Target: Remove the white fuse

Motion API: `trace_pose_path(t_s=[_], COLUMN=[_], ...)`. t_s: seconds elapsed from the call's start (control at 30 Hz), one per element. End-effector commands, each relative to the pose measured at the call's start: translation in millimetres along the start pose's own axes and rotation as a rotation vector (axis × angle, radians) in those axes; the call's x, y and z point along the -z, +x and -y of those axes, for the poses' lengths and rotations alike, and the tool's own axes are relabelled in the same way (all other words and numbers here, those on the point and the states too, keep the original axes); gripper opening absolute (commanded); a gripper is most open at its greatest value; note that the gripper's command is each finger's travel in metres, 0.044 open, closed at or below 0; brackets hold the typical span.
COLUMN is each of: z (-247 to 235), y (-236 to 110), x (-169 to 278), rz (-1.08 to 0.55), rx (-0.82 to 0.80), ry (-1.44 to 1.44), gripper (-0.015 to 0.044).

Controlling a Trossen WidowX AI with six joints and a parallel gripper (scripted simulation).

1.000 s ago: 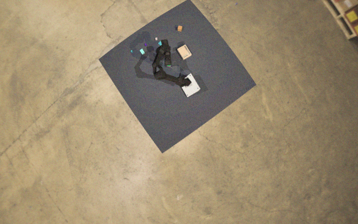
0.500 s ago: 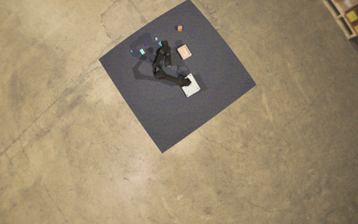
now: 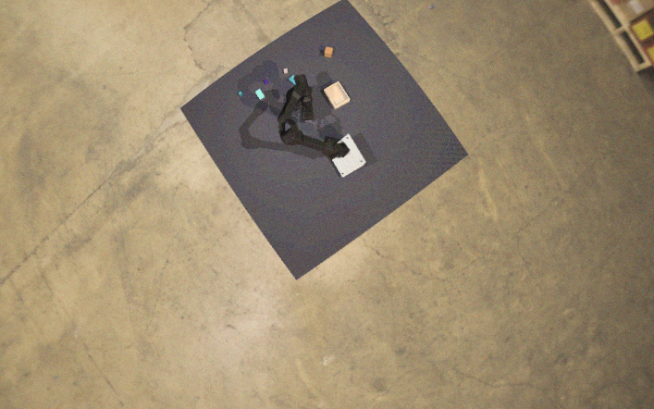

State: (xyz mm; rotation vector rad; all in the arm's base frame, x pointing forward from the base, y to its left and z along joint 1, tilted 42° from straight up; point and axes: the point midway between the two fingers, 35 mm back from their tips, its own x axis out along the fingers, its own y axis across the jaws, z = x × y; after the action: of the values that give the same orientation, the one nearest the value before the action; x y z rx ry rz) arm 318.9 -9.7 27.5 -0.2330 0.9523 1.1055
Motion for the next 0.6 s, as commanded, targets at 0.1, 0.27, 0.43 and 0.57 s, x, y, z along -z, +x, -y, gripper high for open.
trace_pose_path(t_s=[0.1, 0.27, 0.43, 0.57], z=[0.0, 0.0, -0.1, -0.1], y=[2.9, 7.4, 10.6, 10.6], x=[-0.7, -0.8, -0.8, -0.8], rz=[0.006, 0.006, 0.006, 0.006], rx=[-0.001, -0.001, -0.001, -0.001], ry=[0.006, 0.006, 0.006, 0.006], gripper=[0.0061, 0.0061, 0.0061, 0.0061])
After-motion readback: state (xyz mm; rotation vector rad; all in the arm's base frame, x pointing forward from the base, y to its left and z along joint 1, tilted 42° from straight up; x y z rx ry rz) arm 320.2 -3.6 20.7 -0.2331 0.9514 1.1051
